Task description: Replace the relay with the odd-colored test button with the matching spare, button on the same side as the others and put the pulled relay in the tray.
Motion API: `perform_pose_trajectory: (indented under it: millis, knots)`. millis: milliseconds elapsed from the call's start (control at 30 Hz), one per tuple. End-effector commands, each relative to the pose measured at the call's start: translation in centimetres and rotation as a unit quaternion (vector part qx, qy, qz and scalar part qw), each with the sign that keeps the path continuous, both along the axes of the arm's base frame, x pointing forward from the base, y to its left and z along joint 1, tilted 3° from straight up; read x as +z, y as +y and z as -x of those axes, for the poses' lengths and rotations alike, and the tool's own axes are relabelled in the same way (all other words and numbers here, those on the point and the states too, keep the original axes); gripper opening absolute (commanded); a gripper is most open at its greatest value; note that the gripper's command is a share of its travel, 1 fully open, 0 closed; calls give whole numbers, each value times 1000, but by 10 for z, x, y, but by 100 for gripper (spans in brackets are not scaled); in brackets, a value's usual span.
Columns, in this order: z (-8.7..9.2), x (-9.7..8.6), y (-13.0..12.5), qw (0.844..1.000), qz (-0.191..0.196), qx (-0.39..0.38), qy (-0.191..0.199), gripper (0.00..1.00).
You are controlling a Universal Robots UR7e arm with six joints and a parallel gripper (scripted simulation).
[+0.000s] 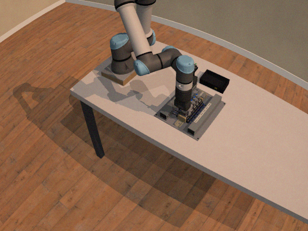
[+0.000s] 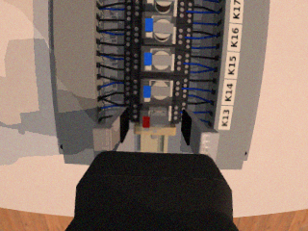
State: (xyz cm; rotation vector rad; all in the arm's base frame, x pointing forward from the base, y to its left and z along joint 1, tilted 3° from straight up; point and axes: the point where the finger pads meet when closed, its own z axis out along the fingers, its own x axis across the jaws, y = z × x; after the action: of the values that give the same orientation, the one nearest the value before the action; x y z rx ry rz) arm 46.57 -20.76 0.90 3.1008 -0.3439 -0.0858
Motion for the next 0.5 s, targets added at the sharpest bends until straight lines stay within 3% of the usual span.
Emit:
perform_pose_trajectory:
  millis: [0, 467]
  knots:
    - [0, -6, 0, 1000, 0, 0, 0, 100]
    - [0, -11, 0, 1000, 0, 0, 0, 100]
